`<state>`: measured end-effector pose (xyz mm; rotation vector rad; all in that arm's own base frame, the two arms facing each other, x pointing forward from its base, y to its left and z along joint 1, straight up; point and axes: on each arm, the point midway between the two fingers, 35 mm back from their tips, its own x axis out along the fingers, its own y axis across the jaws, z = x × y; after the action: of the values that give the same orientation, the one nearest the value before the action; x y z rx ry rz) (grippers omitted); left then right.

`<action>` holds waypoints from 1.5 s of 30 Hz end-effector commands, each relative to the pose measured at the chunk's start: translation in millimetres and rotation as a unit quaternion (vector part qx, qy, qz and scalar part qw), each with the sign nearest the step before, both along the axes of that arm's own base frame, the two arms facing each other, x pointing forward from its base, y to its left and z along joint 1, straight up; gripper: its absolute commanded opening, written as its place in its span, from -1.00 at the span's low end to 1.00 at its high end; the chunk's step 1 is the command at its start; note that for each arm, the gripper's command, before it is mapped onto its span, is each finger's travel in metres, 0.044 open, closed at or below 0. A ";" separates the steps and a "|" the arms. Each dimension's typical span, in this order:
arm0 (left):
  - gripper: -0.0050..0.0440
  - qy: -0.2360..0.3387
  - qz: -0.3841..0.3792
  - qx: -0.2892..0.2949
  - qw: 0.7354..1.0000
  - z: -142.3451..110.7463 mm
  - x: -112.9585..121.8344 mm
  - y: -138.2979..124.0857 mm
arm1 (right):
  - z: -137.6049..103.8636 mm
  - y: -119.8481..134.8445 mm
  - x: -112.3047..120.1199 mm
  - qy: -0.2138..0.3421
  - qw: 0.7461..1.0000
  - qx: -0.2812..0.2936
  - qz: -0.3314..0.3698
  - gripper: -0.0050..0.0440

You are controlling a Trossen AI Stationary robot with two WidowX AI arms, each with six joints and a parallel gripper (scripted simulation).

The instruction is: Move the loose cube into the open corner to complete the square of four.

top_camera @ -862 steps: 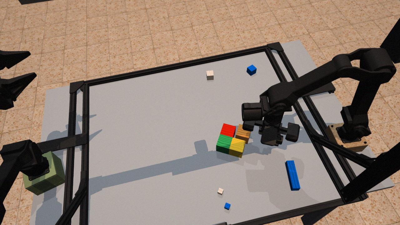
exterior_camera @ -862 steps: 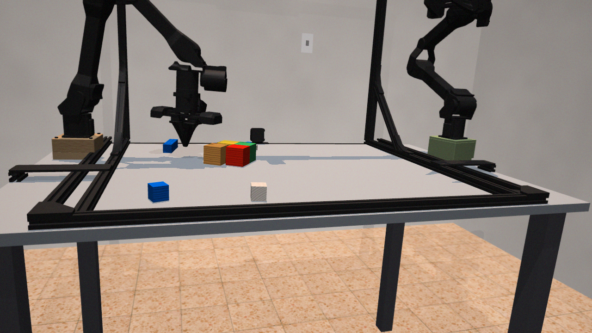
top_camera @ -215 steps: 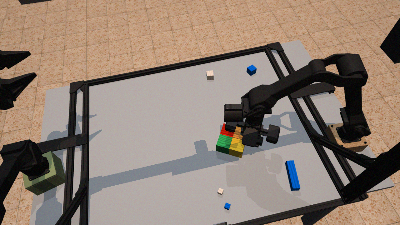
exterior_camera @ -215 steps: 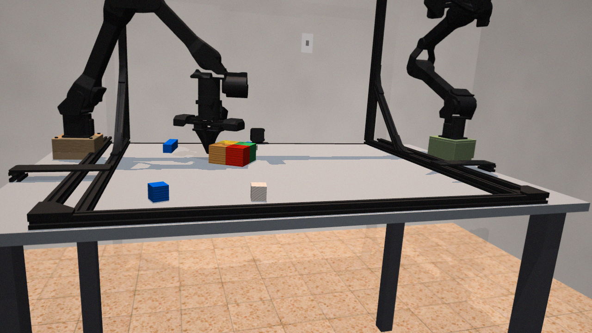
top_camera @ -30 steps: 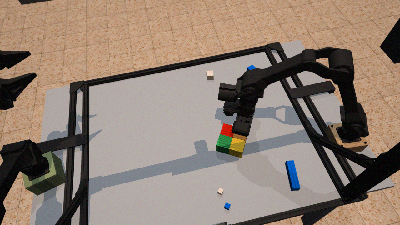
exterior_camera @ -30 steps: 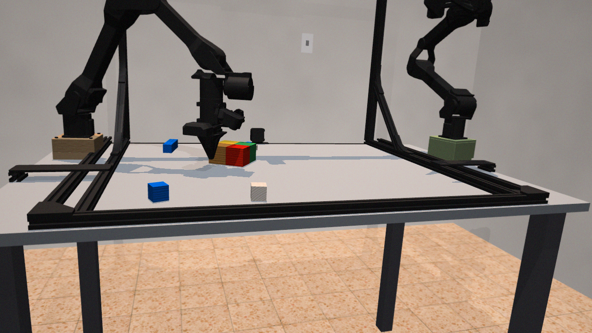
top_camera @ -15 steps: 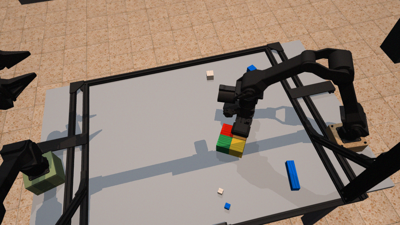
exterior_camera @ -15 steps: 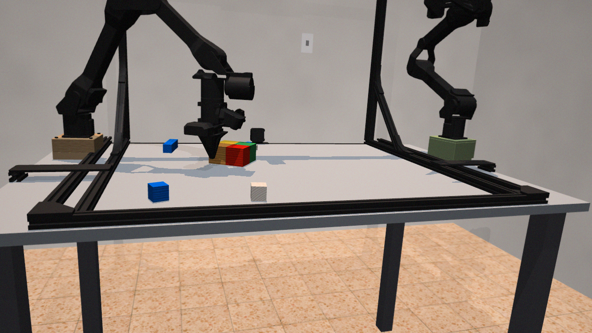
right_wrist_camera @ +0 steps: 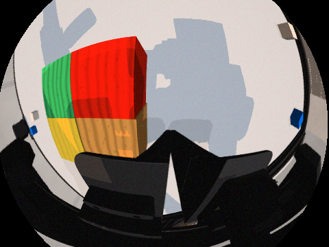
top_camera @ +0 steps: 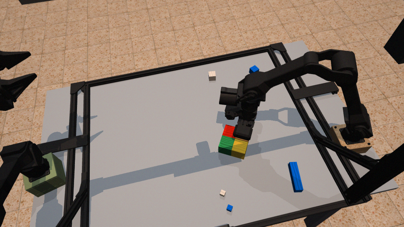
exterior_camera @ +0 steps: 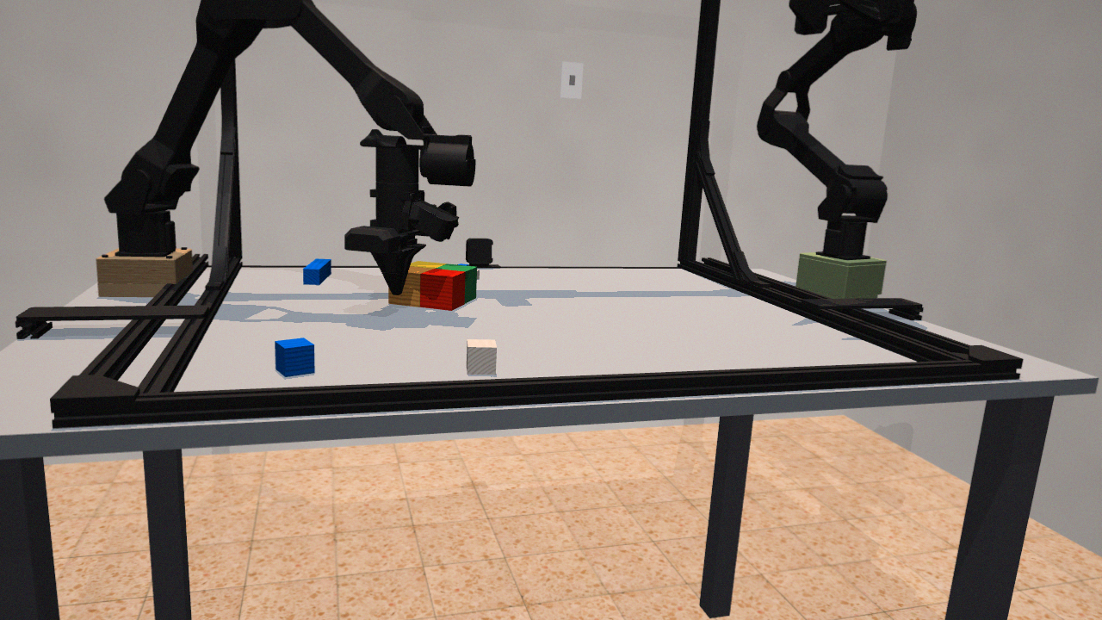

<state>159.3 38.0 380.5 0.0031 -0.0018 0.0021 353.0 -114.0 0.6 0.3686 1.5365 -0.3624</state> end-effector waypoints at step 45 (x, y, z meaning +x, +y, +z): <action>0.84 0.000 -0.001 -0.002 1.000 -0.3 -0.1 -0.3 | -0.4 9.9 4.9 0.002 1.000 -0.002 -0.002 -0.80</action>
<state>159.3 38.0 380.5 0.0031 -0.0018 0.0020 358.1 -103.9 0.6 0.3682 1.5366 -0.3620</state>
